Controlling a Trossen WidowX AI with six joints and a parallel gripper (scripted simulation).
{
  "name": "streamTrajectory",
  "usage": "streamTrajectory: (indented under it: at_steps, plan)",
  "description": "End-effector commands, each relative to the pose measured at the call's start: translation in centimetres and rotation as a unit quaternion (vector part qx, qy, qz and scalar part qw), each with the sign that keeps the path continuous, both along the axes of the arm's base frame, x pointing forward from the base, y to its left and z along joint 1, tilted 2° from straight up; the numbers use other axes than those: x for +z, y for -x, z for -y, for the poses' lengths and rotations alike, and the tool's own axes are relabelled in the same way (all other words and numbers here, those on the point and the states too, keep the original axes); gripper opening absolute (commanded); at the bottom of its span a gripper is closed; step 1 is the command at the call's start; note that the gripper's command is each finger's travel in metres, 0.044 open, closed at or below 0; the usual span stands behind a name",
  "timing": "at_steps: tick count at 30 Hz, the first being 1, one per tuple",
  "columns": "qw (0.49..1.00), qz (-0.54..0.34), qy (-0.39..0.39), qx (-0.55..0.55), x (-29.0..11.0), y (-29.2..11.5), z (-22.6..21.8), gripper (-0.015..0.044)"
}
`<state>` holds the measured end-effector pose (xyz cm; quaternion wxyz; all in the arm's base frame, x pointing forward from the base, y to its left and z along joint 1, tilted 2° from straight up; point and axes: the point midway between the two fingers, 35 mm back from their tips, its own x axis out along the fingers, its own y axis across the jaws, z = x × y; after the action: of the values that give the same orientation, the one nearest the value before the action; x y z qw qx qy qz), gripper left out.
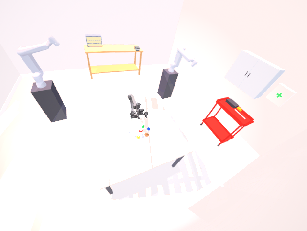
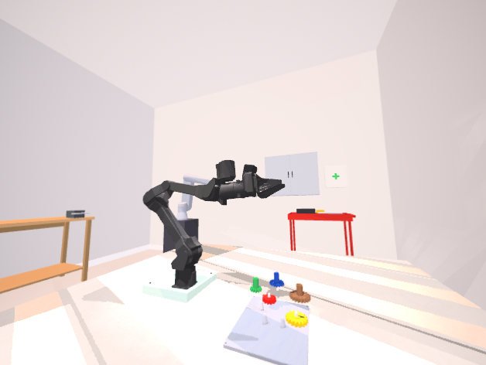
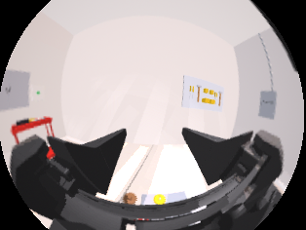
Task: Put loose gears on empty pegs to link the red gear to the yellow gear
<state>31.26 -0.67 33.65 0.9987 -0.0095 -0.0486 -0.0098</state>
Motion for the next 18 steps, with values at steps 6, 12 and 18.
streamTrajectory:
  at_steps: [6,12,18]
  plan:
    - [0.985,-0.151,-0.082,0.020,-4.3,-4.2,-1.5,0.0440]
    - [0.920,-0.349,-0.176,0.004,-11.1,-7.5,-3.9,0.0440]
    - [0.813,-0.527,-0.242,-0.059,-17.8,-8.2,-6.3,0.0440]
